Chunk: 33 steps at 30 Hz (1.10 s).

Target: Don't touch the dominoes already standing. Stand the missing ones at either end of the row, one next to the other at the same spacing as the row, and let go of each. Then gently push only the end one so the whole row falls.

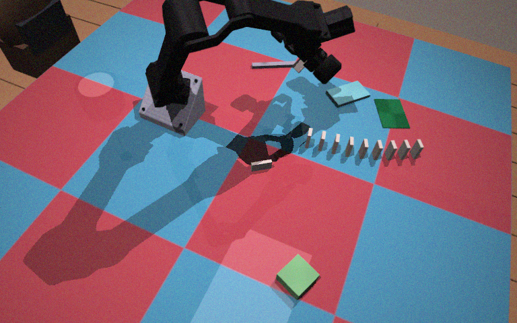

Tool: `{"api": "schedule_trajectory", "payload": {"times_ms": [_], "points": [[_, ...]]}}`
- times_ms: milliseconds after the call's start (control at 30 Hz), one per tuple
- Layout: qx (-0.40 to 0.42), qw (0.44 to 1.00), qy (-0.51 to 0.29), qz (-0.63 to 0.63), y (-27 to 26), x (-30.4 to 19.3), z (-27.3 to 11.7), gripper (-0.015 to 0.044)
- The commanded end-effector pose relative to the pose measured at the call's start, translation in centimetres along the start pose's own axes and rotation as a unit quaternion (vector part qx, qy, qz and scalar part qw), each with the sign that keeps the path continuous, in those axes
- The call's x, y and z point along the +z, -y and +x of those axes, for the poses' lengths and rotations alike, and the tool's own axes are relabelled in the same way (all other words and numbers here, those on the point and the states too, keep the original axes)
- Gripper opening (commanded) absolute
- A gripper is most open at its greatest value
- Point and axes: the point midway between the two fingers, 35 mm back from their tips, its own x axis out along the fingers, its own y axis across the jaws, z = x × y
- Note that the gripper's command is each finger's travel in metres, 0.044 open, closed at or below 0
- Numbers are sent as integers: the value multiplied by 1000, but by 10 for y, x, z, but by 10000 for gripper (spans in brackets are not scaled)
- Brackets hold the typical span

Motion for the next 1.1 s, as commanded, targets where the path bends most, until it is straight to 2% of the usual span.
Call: {"api": "schedule_trajectory", "payload": {"times_ms": [0,533,1067], "points": [[10,999,31,-4,0,-2,3,107],[19,984,176,-24,5,-7,2,107],[-5,947,315,-62,5,-19,-15,107]]}}
